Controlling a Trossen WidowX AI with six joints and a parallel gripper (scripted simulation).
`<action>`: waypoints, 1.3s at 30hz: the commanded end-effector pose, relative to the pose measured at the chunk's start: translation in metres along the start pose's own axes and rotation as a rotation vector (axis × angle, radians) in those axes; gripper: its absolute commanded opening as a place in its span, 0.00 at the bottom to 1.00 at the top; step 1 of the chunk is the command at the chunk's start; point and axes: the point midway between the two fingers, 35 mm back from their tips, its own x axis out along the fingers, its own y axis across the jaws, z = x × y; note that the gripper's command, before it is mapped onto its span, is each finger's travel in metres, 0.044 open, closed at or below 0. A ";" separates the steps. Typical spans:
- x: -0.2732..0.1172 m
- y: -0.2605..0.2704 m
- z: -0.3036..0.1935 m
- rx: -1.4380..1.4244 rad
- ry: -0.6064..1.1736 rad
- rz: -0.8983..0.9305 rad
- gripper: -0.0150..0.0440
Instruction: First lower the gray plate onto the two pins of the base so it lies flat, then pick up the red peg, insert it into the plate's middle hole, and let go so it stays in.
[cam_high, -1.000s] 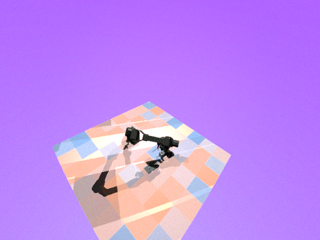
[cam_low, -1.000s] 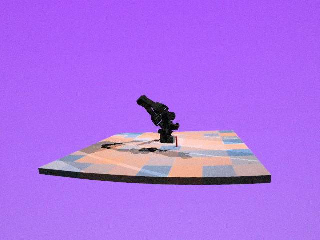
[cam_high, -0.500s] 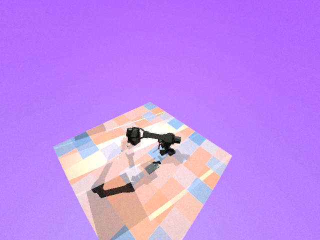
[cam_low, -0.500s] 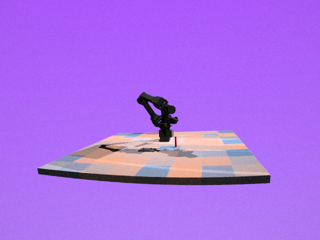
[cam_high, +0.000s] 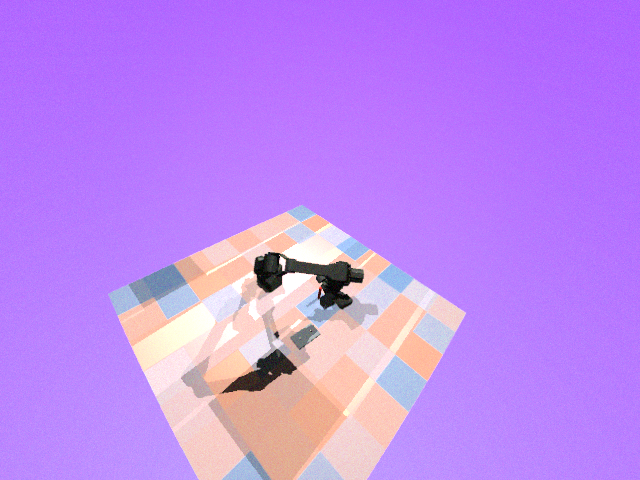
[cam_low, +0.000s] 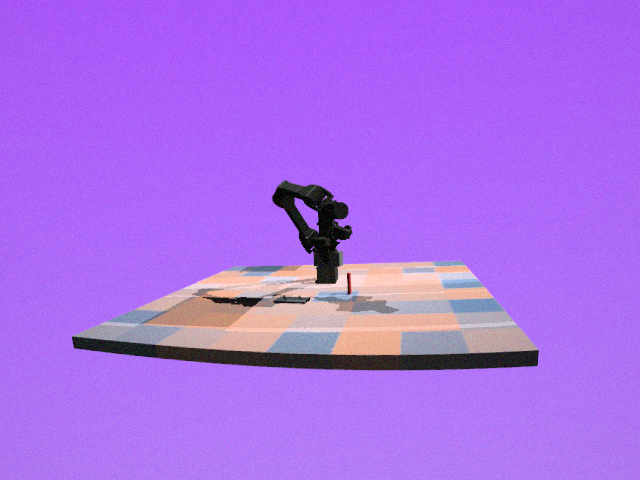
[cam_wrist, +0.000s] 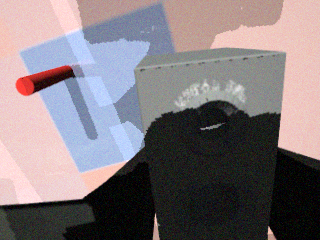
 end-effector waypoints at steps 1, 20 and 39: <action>0.003 -0.006 -0.010 -0.002 -0.010 -0.001 0.25; 0.033 -0.023 -0.061 -0.043 -0.019 -0.002 0.25; 0.062 -0.029 -0.115 -0.078 -0.007 -0.004 0.25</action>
